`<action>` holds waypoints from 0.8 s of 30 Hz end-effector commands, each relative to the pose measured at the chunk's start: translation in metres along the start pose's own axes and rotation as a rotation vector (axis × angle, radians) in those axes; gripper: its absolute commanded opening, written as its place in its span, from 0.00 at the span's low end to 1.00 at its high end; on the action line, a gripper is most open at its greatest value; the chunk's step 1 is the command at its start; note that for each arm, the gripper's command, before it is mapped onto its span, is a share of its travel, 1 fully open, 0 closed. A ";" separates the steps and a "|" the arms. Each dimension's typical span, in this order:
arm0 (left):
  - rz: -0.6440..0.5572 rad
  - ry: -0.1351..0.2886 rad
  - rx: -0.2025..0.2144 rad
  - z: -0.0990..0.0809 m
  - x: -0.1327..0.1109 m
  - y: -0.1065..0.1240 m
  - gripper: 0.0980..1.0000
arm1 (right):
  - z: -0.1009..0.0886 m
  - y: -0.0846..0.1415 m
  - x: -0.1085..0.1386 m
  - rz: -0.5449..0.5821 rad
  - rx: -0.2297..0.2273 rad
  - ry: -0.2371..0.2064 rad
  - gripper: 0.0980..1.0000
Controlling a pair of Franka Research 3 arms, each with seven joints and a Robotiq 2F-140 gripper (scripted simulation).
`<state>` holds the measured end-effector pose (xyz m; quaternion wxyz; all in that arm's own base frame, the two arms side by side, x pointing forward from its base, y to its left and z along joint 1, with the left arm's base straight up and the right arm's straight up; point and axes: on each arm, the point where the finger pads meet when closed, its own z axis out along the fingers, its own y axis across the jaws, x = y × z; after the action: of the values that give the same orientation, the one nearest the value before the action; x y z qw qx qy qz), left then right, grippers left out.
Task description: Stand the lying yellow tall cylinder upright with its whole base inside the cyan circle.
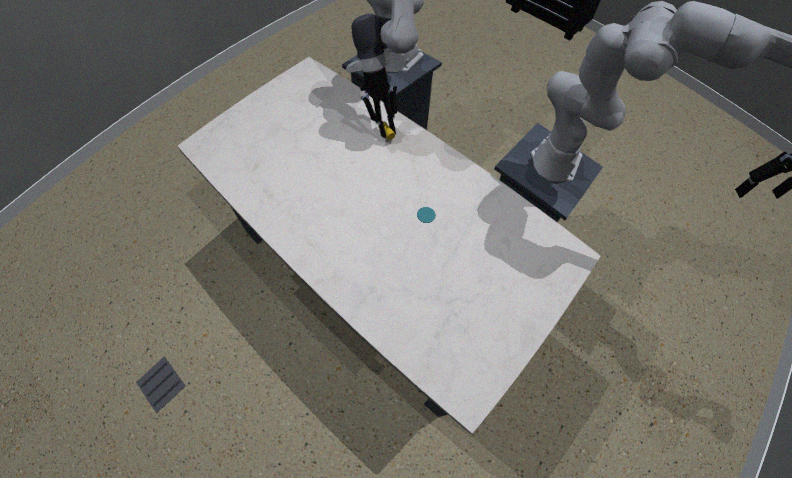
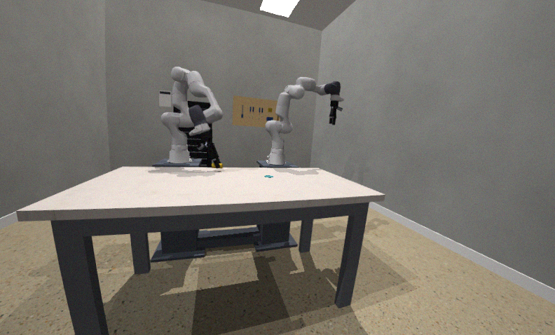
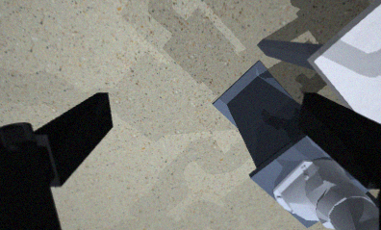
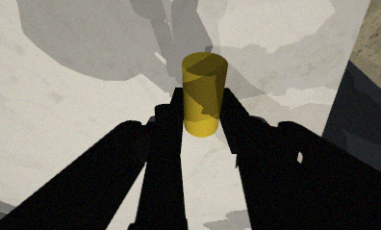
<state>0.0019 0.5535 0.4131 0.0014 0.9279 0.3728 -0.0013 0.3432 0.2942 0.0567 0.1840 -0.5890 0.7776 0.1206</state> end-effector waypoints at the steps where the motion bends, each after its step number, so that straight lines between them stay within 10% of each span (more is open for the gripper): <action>1: 0.000 0.000 0.000 0.000 0.000 0.000 1.00 | -0.009 0.003 -0.005 0.037 -0.015 0.007 0.00; 24: 0.000 0.000 0.000 0.000 0.000 0.000 1.00 | -0.044 0.001 -0.022 0.037 -0.015 0.007 0.00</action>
<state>0.0019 0.5535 0.4131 0.0014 0.9279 0.3728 -0.0013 0.3432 0.2940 0.1049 0.1834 -0.5909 0.7761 0.1220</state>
